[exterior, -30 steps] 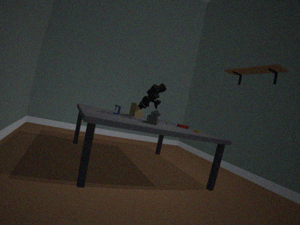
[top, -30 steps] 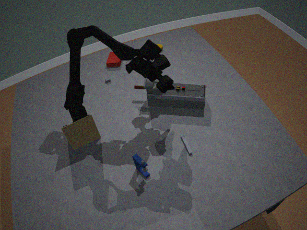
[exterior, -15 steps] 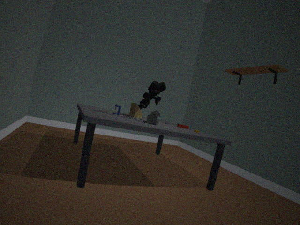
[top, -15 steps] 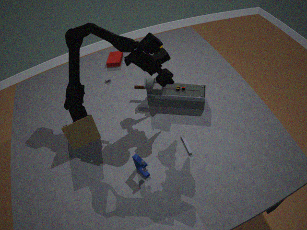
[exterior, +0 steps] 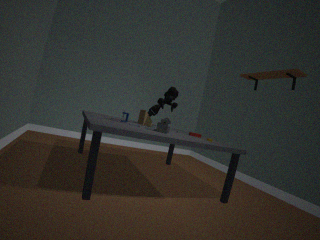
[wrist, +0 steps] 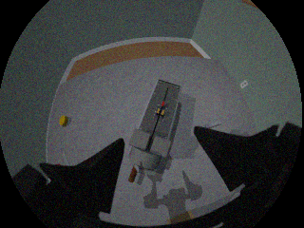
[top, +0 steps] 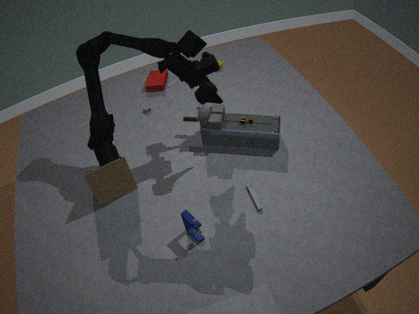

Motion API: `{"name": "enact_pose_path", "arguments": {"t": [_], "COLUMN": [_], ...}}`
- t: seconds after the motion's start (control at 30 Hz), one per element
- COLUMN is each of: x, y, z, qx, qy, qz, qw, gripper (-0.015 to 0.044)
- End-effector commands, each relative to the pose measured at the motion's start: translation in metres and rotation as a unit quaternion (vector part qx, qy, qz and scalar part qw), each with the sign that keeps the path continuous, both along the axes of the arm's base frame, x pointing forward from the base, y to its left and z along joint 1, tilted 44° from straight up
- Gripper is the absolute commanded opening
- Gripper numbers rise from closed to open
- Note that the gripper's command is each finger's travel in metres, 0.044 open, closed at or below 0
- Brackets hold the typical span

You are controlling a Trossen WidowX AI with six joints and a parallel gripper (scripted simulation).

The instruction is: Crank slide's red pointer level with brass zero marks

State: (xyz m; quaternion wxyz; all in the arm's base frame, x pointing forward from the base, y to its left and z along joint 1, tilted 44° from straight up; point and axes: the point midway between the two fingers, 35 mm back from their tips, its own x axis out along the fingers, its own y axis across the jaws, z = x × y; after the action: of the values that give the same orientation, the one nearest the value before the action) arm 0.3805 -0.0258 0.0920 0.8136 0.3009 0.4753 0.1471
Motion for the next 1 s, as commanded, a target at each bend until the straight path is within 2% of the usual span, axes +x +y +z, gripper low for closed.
{"name": "enact_pose_path", "arguments": {"t": [0.0,0.6,0.8,0.97], "x": [-0.011,-0.067,-0.070,-0.068], "y": [0.011,0.048,0.050,0.064], "z": [0.010,0.052,0.053,0.037], "qx": [-0.005,-0.009,-0.008,-0.009], "qy": [0.031,0.098,0.099,0.100], "qz": [-0.038,-0.222,-0.228,-0.228], "qw": [0.999,0.970,0.969,0.969], "gripper": [0.0440,0.0440,0.0440,0.0440]}}
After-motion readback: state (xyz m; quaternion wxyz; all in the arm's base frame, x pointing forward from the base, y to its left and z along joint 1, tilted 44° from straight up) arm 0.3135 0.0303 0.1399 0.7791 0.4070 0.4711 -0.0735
